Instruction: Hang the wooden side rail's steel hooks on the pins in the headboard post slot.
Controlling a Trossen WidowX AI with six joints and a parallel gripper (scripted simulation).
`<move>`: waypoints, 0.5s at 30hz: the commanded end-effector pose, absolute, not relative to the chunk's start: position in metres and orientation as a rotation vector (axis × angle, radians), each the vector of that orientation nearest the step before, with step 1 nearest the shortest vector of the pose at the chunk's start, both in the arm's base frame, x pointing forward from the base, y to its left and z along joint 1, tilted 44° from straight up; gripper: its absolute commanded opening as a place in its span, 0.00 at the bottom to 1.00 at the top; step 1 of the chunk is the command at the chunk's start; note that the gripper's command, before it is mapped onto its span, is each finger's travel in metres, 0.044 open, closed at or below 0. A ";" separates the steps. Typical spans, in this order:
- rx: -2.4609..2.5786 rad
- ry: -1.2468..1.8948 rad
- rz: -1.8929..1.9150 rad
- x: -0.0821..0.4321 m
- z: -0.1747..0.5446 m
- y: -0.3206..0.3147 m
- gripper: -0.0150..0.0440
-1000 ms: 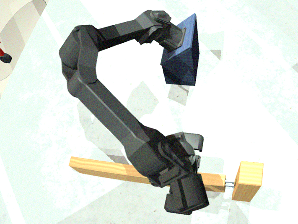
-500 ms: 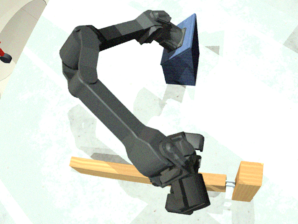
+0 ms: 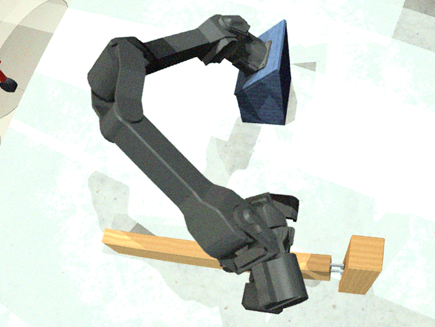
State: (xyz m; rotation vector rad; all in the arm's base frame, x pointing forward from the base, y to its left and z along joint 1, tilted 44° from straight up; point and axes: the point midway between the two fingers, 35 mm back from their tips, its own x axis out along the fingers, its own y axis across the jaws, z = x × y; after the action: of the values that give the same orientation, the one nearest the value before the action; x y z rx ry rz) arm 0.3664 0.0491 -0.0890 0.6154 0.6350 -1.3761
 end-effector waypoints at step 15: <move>0.618 0.636 -1.370 0.367 -0.090 0.054 0.25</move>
State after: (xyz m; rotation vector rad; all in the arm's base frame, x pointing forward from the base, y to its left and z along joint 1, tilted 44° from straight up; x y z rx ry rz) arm 0.3664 0.0498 -0.0906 0.6138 0.6342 -1.3771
